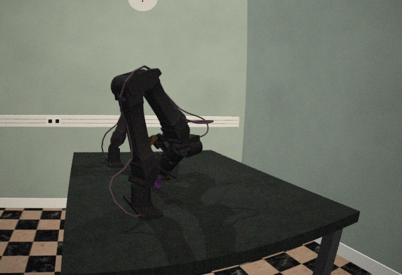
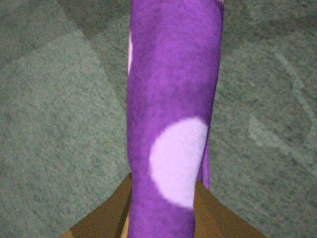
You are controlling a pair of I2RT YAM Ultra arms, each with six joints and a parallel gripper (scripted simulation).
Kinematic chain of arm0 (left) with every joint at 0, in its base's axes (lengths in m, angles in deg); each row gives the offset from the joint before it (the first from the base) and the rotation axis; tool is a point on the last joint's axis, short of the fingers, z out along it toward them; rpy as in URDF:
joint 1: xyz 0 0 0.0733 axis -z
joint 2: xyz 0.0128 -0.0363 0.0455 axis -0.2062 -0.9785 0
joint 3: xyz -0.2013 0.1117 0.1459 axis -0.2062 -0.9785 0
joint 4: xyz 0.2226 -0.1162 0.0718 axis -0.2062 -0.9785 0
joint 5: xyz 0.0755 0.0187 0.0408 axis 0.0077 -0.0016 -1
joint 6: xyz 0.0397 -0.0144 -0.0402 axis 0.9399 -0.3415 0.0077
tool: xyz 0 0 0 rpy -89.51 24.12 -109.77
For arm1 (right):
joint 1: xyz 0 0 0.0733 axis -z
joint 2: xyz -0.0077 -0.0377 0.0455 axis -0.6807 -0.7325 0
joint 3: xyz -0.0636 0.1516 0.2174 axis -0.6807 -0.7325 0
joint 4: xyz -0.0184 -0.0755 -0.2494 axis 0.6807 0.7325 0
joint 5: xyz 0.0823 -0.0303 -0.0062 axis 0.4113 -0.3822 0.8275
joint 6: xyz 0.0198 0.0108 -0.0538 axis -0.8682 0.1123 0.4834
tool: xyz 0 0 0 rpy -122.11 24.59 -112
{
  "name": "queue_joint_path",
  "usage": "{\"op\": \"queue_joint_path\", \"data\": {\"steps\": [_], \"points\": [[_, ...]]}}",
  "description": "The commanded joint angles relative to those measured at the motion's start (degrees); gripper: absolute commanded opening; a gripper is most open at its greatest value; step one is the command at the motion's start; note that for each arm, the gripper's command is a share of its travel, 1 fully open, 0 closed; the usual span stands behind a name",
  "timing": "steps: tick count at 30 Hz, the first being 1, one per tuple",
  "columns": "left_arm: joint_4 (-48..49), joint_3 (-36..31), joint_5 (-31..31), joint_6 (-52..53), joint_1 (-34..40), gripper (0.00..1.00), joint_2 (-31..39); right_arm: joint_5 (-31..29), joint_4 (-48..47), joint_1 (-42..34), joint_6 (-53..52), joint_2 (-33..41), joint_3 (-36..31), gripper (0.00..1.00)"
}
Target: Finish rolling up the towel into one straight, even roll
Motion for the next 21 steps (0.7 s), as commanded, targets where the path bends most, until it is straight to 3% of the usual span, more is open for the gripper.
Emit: {"op": "queue_joint_path", "data": {"steps": [1, 11, 21], "points": [[-0.8, 2.2, 0.2, 0.7, -0.6, 0.85, -0.2, 4.4, 6.5, 1.2, 4.0, -3.7, 2.3, 0.31], [-0.8, 2.2, 0.2, 0.7, -0.6, 0.85, -0.2, 8.3, 14.3, 4.0, 11.4, -14.5, 7.0, 0.31], [-0.8, 2.2, 0.2, 0.7, -0.6, 0.85, -0.2, 8.6, 14.4, 4.4, 13.2, -17.3, 7.4, 0.31]]}}
